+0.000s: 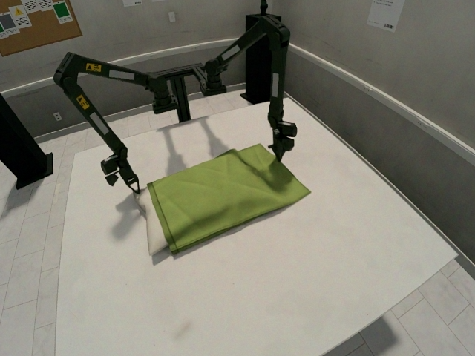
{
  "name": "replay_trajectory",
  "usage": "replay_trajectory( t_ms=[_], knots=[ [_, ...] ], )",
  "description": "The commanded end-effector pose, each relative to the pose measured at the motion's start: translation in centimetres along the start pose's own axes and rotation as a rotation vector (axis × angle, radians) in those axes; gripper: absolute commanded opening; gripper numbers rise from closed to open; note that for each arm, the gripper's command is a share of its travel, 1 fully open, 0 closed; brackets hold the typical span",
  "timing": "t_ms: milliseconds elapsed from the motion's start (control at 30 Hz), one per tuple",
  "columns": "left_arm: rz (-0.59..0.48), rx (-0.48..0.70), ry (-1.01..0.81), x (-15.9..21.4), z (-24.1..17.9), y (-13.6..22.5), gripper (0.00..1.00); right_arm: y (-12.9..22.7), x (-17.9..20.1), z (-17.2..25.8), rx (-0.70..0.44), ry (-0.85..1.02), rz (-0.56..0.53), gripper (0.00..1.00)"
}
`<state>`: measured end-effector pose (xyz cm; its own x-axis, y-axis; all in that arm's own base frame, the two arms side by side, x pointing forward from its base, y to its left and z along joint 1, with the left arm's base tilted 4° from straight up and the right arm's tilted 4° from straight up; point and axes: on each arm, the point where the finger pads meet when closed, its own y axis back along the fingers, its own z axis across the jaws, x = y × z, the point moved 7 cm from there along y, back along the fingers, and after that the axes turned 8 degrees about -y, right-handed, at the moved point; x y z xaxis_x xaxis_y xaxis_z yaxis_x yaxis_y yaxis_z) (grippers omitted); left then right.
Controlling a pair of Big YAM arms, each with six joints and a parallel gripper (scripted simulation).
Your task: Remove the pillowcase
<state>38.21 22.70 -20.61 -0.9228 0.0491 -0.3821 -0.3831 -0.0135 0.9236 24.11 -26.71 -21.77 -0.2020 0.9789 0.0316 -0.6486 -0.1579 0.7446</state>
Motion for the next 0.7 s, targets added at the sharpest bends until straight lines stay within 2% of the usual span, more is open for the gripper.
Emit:
replay_trajectory(
  t_ms=[0,300,667],
  knots=[
    [-0.017,-0.003,-0.003,-0.8,-0.1,0.0,0.02,-0.4,1.8,-0.7,0.014,-0.027,0.035,0.02],
    [-0.017,-0.003,-0.003,-0.8,-0.1,0.0,0.02,-0.4,1.8,-0.7,0.014,-0.027,0.035,0.02],
    [-0.013,-0.002,-0.002,-2.0,-0.2,3.4,0.02,-0.4,1.8,-0.7,0.014,-0.027,0.035,0.02]
  ],
)
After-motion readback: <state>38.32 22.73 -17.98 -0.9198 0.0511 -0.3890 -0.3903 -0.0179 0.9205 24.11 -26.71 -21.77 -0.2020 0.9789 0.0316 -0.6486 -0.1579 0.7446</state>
